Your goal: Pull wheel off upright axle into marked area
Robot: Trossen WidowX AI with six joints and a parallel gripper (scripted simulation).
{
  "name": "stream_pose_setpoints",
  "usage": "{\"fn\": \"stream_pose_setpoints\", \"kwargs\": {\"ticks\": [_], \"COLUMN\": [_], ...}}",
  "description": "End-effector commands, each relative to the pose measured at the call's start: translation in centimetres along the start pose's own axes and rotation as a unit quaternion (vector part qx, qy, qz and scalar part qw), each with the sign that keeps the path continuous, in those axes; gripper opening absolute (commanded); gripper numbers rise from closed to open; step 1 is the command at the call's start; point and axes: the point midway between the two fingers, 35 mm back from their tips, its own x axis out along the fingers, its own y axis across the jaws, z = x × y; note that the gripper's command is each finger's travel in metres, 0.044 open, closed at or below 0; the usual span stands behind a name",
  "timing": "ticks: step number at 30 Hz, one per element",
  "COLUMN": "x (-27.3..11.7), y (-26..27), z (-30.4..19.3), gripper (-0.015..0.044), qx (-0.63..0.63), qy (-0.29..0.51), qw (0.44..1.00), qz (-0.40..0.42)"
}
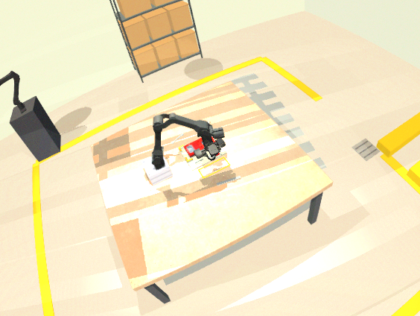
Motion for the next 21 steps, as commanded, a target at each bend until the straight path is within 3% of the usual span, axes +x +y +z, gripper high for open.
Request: {"fn": "stream_pose_setpoints", "kwargs": {"ticks": [1,12,21], "x": [1.4,8.5,8.9], "y": [-0.2,-0.4,-0.5], "z": [0.0,-0.1,-0.1], "gripper": [0.0000,0.0000,0.0000], "qx": [-0.003,-0.003,-0.003], "qy": [0.001,0.001,0.001], "qw": [1.000,1.000,1.000], "qz": [-0.006,-0.006,-0.006]}}
